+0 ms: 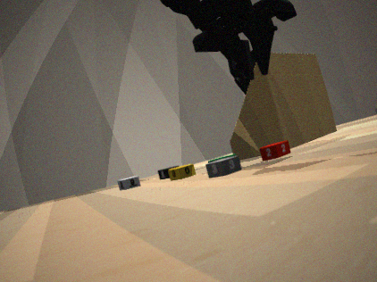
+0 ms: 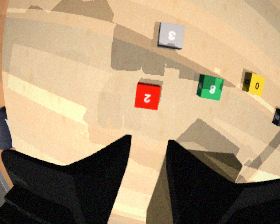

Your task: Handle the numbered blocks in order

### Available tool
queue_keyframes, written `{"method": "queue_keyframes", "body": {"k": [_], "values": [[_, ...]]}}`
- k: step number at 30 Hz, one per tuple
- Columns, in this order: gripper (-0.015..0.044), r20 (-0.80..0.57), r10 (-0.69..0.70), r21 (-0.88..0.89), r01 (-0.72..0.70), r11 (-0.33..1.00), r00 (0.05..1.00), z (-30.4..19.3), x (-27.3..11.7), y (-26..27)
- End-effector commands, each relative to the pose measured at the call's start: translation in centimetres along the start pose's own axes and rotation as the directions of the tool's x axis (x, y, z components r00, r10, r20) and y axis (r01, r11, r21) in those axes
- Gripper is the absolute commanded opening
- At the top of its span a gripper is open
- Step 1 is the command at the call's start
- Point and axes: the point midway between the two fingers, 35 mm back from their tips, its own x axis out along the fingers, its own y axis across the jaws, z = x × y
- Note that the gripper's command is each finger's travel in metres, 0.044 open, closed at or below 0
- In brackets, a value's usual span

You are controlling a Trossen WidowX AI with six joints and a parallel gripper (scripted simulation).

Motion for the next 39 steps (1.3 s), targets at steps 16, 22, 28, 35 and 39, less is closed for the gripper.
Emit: {"method": "queue_keyframes", "body": {"k": [16, 22, 28, 35, 39], "values": [[0.0120, 0.005, 0.010, 0.012, -0.010, 1.000, 1.000, 10.5, -0.5, -1.6], [0.0251, 0.006, 0.009, 0.013, -0.009, 1.000, 1.000, 10.7, 5.3, -1.5], [0.0400, 0.006, 0.007, 0.013, -0.007, 1.000, 1.000, 10.5, 7.6, -1.6], [0.0400, 0.006, 0.006, 0.013, -0.007, 1.000, 1.000, 10.6, 8.4, -1.6], [0.0400, 0.006, 0.006, 0.013, -0.006, 1.000, 1.000, 10.6, 9.0, -1.6]]}}
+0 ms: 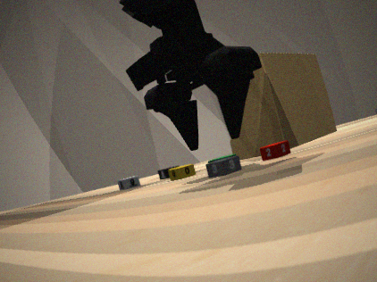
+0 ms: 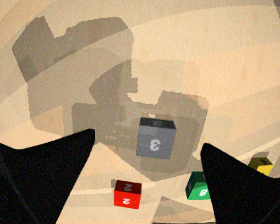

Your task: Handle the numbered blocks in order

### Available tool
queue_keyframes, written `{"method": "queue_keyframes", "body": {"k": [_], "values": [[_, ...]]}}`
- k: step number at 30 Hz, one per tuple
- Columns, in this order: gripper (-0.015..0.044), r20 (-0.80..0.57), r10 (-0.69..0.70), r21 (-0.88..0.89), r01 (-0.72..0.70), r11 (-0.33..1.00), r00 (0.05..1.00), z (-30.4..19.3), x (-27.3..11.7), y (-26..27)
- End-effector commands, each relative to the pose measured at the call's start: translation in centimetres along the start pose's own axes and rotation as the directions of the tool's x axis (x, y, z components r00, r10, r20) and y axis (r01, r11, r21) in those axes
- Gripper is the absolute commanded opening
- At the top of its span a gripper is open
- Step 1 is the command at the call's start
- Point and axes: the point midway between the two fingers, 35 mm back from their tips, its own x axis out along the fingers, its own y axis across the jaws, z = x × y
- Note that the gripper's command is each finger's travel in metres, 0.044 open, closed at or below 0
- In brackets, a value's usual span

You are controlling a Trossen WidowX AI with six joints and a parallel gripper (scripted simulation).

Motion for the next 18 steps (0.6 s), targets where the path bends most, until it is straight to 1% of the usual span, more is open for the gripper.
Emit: {"method": "queue_keyframes", "body": {"k": [1, 17, 18], "values": [[0.0400, -0.009, -0.013, -0.012, 0.013, 1.000, 1.000, -0.4, 1.1, -0.1], [0.0400, -0.009, -0.014, -0.011, 0.014, 1.000, 1.000, -0.4, 3.3, -0.2], [0.0374, -0.009, -0.014, -0.011, 0.014, 1.000, 1.000, -0.4, 3.3, -0.2]]}}
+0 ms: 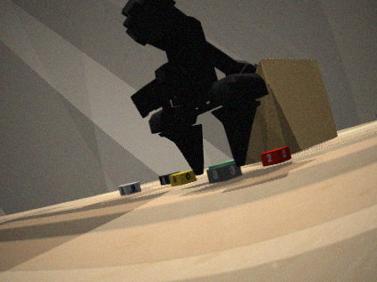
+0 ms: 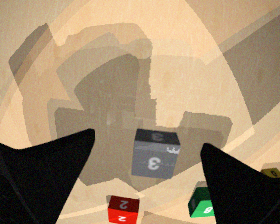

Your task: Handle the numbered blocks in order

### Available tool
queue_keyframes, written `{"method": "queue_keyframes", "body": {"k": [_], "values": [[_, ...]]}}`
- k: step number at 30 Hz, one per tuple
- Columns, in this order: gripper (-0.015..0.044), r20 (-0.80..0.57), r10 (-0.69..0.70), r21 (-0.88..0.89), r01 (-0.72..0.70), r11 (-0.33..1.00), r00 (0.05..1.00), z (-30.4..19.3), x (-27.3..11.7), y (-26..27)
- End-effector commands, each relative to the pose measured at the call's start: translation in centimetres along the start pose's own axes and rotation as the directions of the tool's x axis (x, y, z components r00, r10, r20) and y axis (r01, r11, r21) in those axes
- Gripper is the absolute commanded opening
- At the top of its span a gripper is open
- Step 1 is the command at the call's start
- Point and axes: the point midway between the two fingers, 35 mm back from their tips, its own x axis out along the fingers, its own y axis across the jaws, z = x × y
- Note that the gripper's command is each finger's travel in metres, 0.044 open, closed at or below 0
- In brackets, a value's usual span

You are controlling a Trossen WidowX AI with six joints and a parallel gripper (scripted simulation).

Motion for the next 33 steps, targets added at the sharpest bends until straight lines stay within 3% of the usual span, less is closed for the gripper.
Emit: {"method": "queue_keyframes", "body": {"k": [1, 10, 25, 33], "values": [[0.0348, -0.007, -0.012, -0.014, 0.012, 1.000, 1.000, -0.41, 0.56, -0.01], [0.0120, -0.007, -0.012, -0.014, 0.012, 1.000, 1.000, -0.41, 0.56, -0.01], [0.0120, -0.007, -0.012, -0.014, 0.012, 1.000, 1.000, -0.41, 0.56, -0.01], [0.0330, -0.007, -0.012, -0.014, 0.012, 1.000, 1.000, -0.41, 0.56, -0.01]]}}
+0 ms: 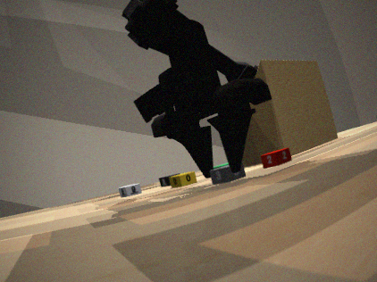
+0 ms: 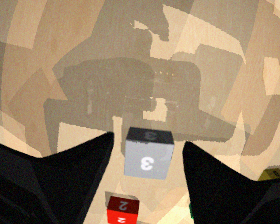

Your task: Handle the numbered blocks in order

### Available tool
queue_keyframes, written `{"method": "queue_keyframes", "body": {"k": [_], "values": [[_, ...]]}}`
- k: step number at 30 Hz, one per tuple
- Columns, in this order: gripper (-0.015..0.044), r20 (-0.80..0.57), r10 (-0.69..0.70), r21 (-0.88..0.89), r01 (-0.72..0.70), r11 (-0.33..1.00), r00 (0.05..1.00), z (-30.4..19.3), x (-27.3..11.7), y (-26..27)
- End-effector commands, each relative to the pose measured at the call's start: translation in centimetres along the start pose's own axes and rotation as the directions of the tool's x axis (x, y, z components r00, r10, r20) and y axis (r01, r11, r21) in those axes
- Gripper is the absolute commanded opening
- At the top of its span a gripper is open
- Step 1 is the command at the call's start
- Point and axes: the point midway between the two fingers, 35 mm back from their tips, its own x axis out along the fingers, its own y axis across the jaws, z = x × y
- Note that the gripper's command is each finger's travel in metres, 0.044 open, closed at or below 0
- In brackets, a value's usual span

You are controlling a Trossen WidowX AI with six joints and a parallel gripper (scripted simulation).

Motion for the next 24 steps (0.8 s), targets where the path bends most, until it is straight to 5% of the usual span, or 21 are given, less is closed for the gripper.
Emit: {"method": "queue_keyframes", "body": {"k": [1, 3, 16, 24], "values": [[0.0356, 0.000, -0.007, -0.006, 0.007, 1.000, 1.000, -0.1, 0.1, -0.1], [0.0400, 0.000, -0.007, -0.006, 0.007, 1.000, 1.000, -0.1, 0.1, -0.1], [0.0400, 0.000, -0.005, -0.006, 0.005, 1.000, 1.000, -0.1, -3.5, 0.0], [0.0190, -0.001, -0.002, -0.007, 0.002, 1.000, 1.000, -0.1, -11.6, 0.1]]}}
